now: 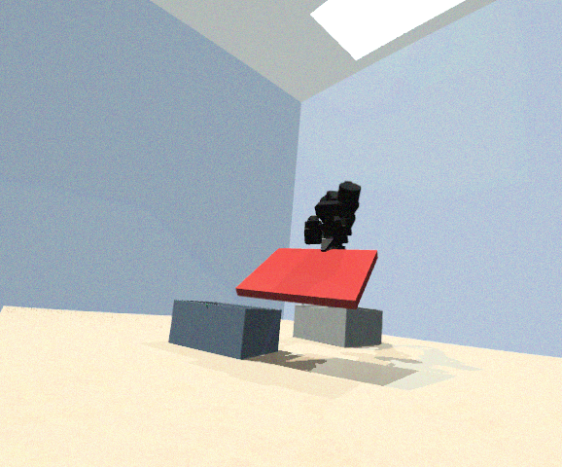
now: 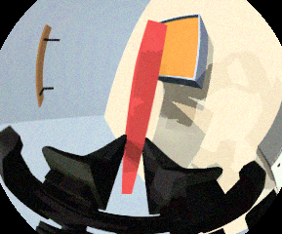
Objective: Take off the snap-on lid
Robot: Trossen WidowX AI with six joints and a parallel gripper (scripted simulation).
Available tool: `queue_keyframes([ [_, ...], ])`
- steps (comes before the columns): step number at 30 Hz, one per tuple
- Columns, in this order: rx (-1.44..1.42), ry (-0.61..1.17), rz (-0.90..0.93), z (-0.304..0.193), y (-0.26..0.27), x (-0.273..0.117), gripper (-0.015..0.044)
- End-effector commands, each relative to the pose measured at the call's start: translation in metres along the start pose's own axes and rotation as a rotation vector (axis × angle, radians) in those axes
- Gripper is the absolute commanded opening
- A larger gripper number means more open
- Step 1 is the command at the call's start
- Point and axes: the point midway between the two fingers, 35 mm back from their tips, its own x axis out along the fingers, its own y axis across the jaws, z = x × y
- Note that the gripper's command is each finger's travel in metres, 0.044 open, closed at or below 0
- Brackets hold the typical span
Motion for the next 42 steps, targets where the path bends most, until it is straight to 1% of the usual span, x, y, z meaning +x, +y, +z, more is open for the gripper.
queue_keyframes([
  [1,0.013,0.002,0.021,-0.008,0.008,-0.003,0.0],
  [36,0.018,0.006,0.02,-0.078,0.004,-0.009,0.0],
  [42,0.018,0.006,0.02,-0.079,0.004,-0.009,0.0],
])
